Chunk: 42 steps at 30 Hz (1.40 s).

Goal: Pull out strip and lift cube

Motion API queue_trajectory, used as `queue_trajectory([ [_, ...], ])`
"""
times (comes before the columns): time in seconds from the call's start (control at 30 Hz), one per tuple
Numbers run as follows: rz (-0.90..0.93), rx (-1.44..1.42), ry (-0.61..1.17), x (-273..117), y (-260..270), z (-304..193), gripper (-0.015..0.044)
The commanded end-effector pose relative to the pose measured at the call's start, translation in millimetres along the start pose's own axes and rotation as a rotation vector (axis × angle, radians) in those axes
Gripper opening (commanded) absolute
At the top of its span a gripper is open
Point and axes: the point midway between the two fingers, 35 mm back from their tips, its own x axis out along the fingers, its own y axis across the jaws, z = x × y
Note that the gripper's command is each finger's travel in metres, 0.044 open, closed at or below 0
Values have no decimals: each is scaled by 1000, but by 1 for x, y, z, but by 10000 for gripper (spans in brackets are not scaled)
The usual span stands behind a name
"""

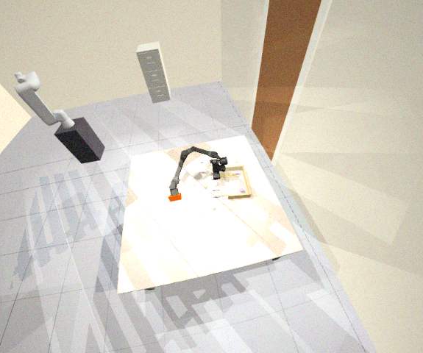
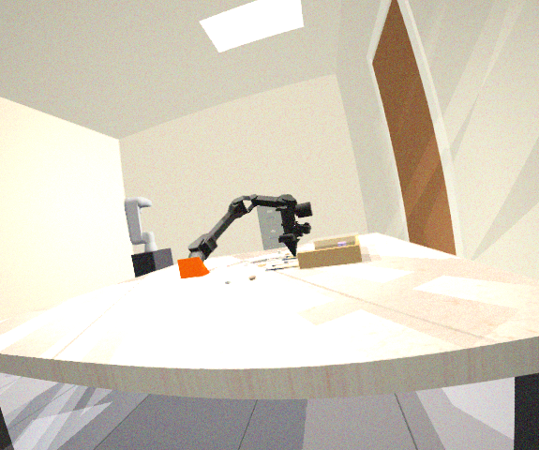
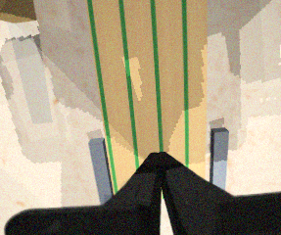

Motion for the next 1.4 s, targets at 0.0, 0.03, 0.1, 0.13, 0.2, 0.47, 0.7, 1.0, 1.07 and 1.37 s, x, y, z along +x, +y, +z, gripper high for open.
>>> queue_trajectory([
  [0.0, 3, 3, 1, 2, 1, 0, 0],
  [0.03, 3, 3, 1, 2, 1, 0, 0],
  [0.1, 3, 3, 1, 2, 1, 0, 0],
  [0.13, 3, 3, 1, 2, 1, 0, 0],
  [0.2, 3, 3, 1, 2, 1, 0, 0],
  [0.47, 3, 3, 1, 3, 1, 0, 0],
  [0.7, 3, 3, 1, 4, 1, 0, 0],
  [1.0, 3, 3, 1, 5, 1, 1, 0],
  [1.07, 3, 3, 1, 5, 1, 1, 0],
  [1.37, 3, 3, 1, 6, 1, 1, 0],
])
